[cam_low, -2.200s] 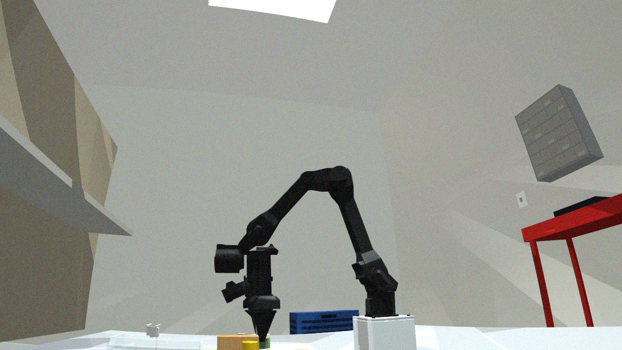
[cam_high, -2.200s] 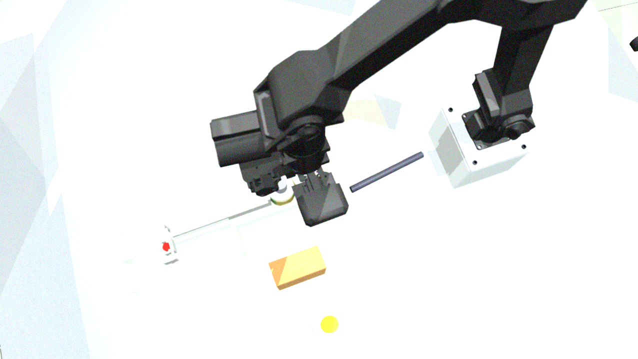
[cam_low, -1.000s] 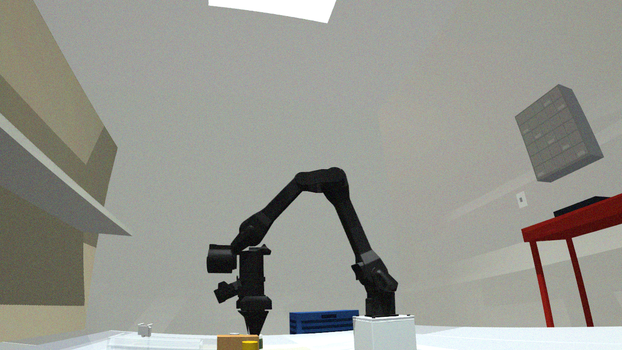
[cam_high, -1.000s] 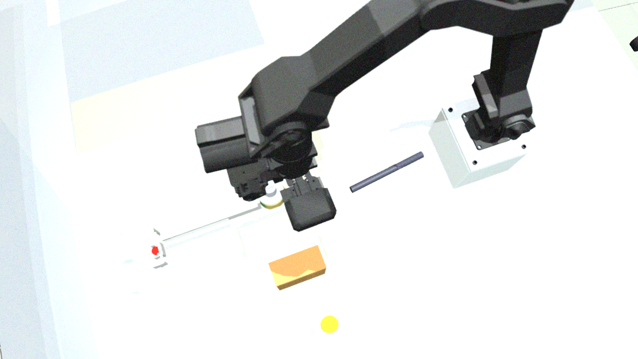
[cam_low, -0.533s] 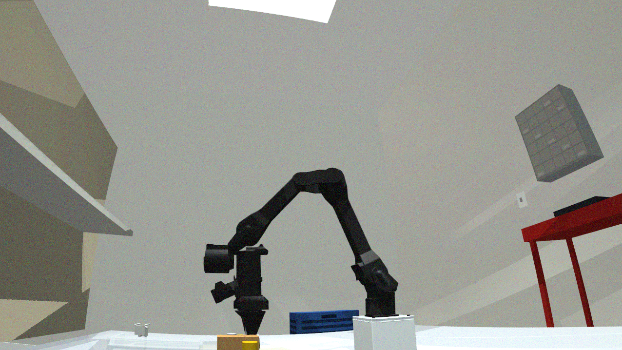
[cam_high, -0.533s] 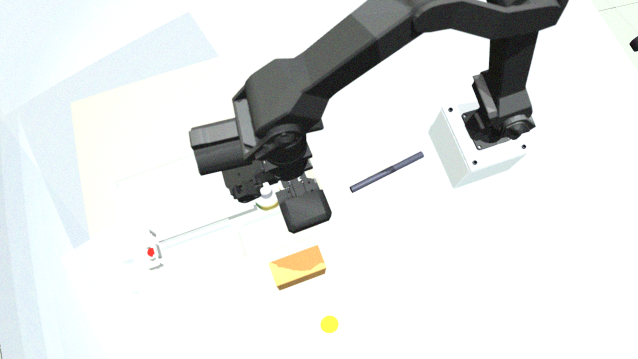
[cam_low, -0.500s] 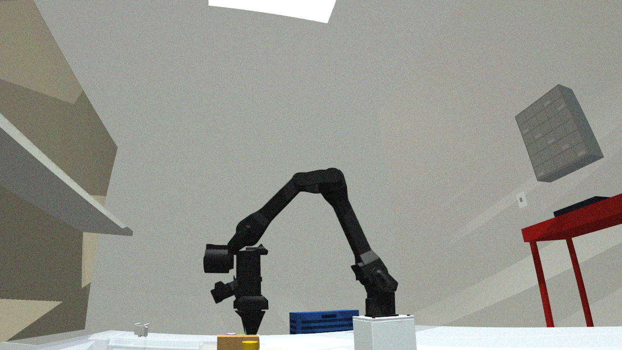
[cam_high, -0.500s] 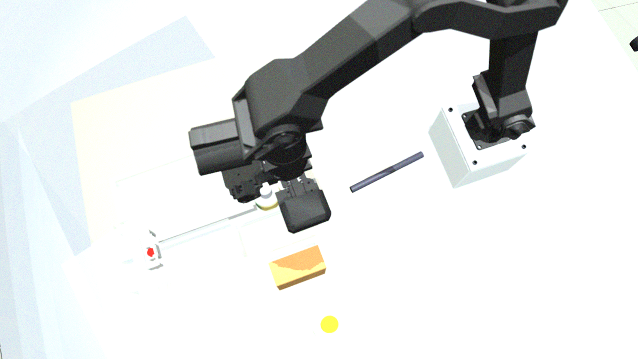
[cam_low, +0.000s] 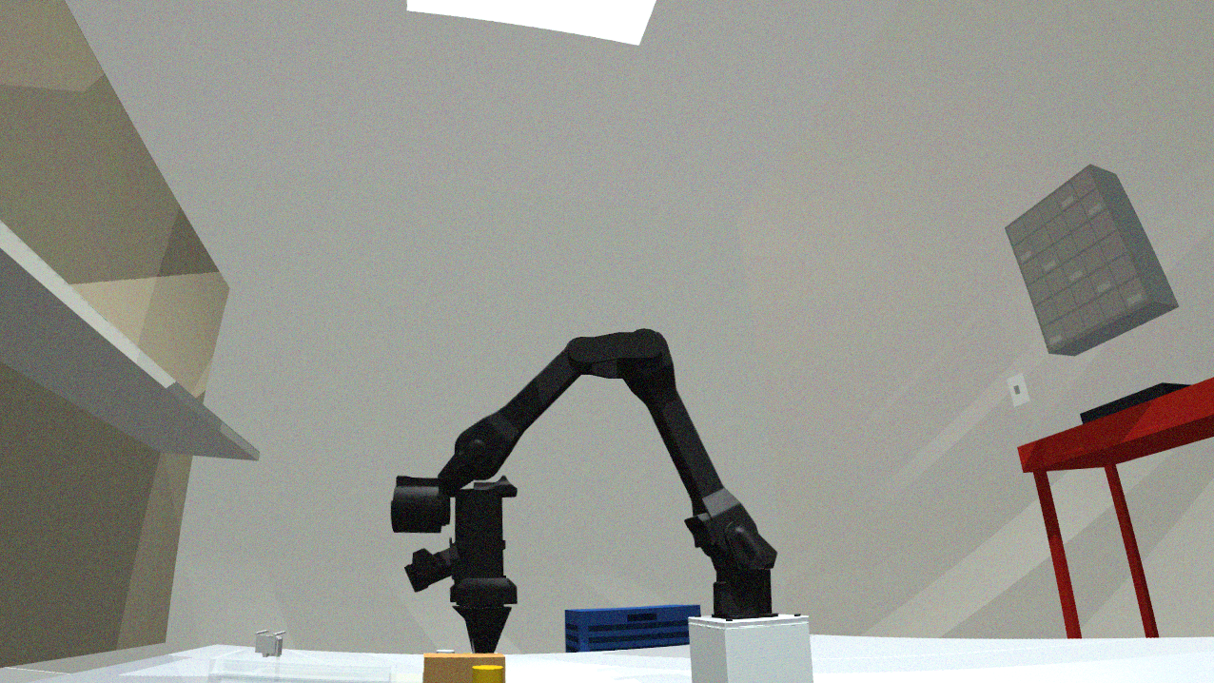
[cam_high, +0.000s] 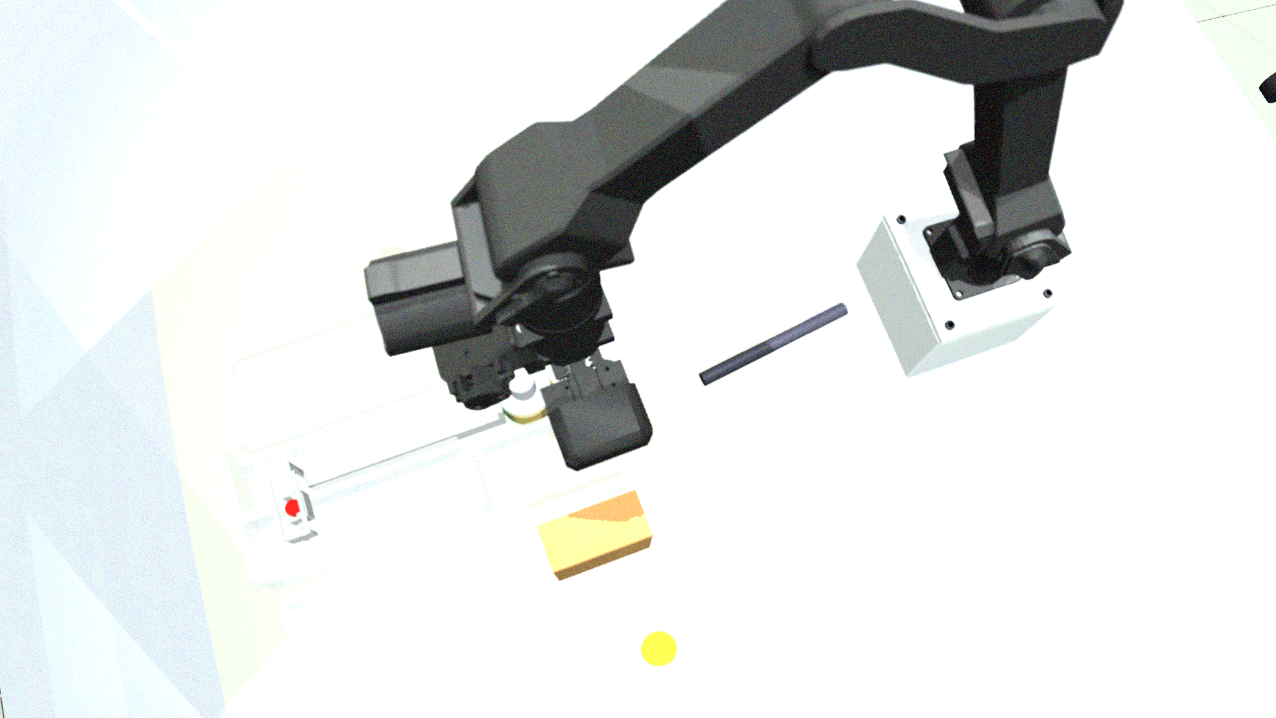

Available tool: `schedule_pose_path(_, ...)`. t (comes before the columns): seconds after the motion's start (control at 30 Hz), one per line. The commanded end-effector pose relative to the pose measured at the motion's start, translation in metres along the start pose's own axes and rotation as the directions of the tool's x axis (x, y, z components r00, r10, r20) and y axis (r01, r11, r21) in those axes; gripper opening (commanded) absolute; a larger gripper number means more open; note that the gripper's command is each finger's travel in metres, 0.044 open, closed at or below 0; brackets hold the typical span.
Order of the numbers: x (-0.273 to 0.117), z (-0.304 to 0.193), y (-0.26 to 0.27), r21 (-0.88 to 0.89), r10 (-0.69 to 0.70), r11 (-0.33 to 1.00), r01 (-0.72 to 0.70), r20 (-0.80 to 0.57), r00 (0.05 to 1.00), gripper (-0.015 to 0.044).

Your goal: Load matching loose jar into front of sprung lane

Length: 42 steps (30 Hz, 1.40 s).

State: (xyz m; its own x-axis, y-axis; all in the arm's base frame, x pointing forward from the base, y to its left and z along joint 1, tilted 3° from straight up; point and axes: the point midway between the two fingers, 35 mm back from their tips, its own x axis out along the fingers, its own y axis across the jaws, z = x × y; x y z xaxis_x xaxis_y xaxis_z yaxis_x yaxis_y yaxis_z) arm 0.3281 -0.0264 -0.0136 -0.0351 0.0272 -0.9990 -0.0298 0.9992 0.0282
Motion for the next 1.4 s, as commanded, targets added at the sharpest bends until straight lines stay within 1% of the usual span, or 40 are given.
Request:
schedule_pose_path(0.0, -0.0011, 0.0103, 0.0001, 0.003, 0.001, 1.0, -0.001, 0.023, 1.0, 0.0)
schedule_pose_path(1.37, -0.0048, 0.0164, 0.0002, 0.003, 0.001, 1.0, -0.001, 0.023, 1.0, 0.0)
